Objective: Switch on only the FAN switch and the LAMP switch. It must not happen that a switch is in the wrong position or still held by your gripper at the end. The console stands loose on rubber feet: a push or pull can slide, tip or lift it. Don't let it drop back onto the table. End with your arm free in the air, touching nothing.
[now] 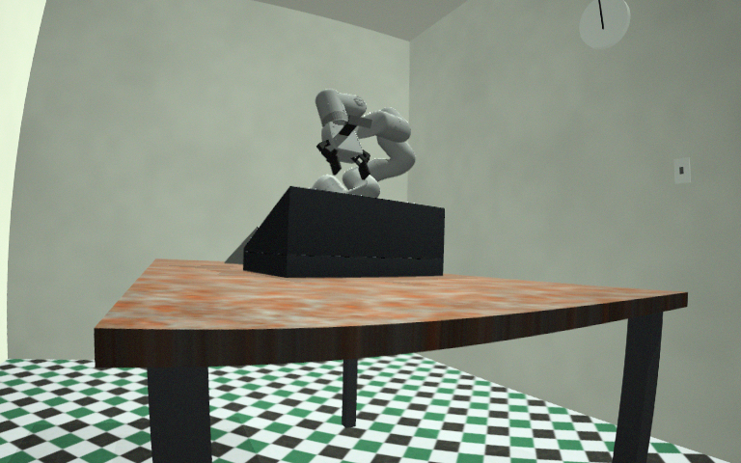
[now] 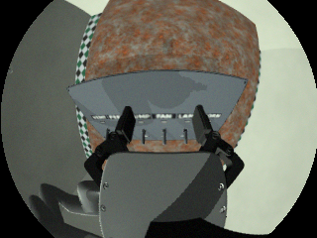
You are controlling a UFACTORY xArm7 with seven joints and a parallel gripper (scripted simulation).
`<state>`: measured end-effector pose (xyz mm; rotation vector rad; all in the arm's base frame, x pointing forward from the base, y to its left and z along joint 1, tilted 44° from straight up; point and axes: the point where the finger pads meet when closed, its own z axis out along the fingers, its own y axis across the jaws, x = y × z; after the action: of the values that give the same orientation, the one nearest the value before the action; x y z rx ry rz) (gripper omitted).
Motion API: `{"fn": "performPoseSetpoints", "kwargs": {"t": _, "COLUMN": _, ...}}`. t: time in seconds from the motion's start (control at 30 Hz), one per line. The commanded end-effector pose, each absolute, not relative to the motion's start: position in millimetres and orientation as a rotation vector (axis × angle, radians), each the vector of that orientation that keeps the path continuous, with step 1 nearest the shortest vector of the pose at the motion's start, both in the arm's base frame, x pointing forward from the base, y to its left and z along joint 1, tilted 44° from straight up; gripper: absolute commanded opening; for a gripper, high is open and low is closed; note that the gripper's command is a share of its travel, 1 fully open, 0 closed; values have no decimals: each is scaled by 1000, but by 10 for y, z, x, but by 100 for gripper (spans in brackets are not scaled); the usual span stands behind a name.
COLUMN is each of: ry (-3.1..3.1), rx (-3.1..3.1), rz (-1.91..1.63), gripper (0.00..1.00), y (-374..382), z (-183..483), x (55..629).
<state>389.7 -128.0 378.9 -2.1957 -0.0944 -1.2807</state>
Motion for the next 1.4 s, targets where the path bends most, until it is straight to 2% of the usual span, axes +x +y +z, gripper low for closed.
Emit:
{"fn": "performPoseSetpoints", "kwargs": {"t": 0.0, "ry": -93, "rx": -2196, "rz": -1285, "gripper": 100, "y": -1294, "z": 3800, "x": 3895}}
{"fn": "performPoseSetpoints", "kwargs": {"t": 0.47, "ry": -93, "rx": -2196, "rz": -1285, "gripper": 100, "y": -1339, "z": 3776, "x": 3914}}
{"fn": "performPoseSetpoints", "kwargs": {"t": 1.37, "ry": -93, "rx": -2196, "rz": -1285, "gripper": 100, "y": -1885, "z": 3478, "x": 4139}}
